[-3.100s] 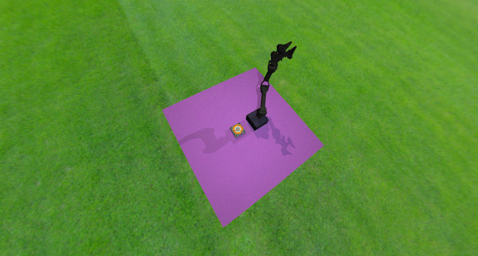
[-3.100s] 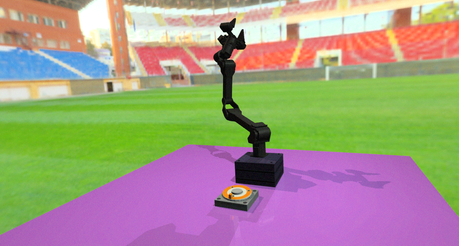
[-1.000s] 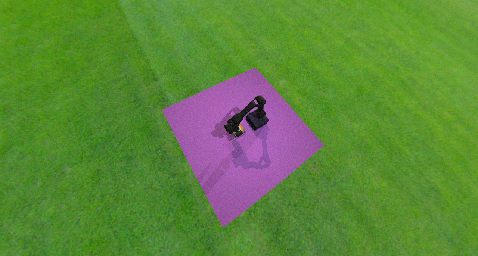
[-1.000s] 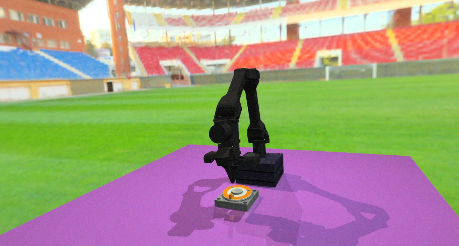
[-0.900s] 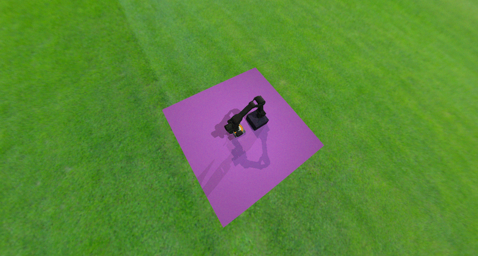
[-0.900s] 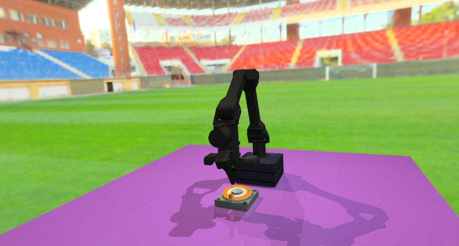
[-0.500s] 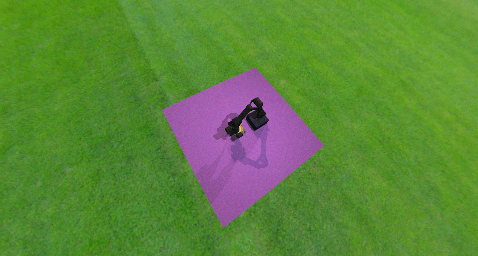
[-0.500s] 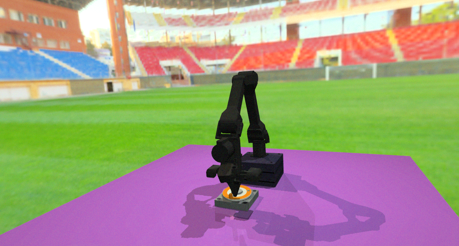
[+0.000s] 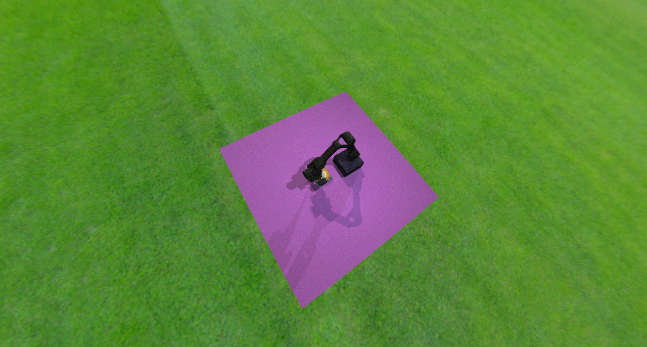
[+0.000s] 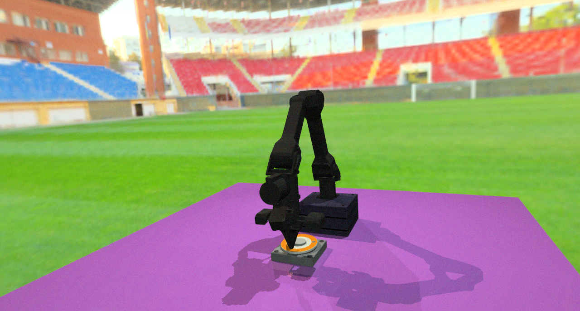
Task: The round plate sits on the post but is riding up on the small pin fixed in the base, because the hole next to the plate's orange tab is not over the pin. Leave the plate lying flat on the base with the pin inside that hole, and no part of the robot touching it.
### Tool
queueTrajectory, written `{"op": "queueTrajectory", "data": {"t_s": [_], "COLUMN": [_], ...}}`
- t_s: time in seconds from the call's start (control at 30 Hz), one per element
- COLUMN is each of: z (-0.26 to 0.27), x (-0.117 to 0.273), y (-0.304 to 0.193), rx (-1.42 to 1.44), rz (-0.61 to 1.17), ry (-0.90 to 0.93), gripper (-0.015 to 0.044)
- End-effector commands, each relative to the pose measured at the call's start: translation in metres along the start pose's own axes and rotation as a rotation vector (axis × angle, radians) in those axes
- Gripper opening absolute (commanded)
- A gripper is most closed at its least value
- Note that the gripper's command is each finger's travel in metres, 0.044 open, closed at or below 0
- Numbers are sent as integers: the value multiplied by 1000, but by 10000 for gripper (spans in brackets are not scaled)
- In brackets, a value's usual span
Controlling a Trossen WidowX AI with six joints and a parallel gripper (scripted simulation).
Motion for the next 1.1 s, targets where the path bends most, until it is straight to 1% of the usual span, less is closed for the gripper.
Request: {"op": "queueTrajectory", "data": {"t_s": [0.0, 1.07], "z": [-7, -50], "x": [0, 0], "y": [1, -20], "rx": [-1, -1], "rz": [-3, -1], "ry": [-6, -9], "gripper": [0, 0]}}
Point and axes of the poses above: the point midway between the two fingers, 35 mm back from their tips, its own x axis back along the fingers, its own z axis across the jaws, y = z × x, the point moved 6 cm from there along x, back along the fingers, and after that the axes turned 13 degrees about -x, right-handed, at the moved point
